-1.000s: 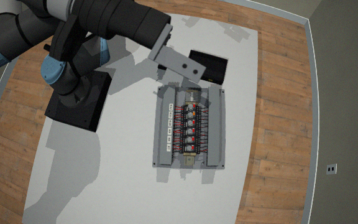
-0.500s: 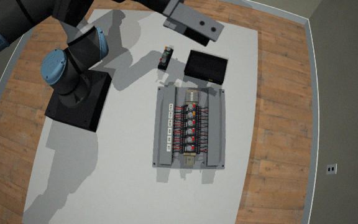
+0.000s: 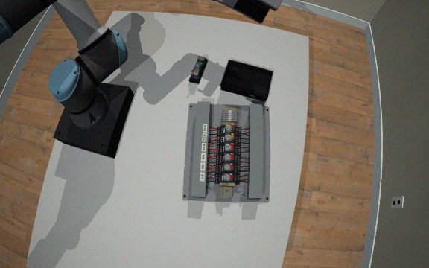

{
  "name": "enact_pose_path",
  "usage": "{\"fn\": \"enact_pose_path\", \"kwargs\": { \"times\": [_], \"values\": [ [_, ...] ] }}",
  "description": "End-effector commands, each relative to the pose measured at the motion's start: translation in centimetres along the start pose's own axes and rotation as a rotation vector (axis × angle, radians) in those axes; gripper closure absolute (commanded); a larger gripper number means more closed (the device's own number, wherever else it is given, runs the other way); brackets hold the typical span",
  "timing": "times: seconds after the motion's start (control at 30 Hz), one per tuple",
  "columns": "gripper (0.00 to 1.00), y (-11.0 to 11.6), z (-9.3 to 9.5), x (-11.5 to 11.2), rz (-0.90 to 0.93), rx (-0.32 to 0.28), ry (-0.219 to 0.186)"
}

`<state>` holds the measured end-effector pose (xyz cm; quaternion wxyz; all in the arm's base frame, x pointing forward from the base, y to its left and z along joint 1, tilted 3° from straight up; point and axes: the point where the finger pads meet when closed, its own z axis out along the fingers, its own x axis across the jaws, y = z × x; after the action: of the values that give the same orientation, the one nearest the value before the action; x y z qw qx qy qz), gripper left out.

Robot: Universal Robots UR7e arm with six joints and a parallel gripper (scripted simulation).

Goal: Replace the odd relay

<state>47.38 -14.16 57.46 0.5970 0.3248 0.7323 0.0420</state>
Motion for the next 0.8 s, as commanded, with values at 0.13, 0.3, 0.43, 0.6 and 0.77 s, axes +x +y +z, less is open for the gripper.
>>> {"fn": "enact_pose_path", "kwargs": {
  "times": [0.13,0.3,0.43,0.6,0.77],
  "values": [
    [0.00,-0.6,0.1,0.2,0.000,0.002,-0.001],
    [0.00,-0.8,0.1,0.3,0.000,0.003,-0.001],
    [0.00,-0.8,0.1,0.3,0.000,0.003,-0.001],
    [0.00,-0.8,0.2,0.3,0.000,0.003,-0.001],
    [0.00,-1.2,0.2,0.5,0.000,0.003,-0.001]
  ]
}}
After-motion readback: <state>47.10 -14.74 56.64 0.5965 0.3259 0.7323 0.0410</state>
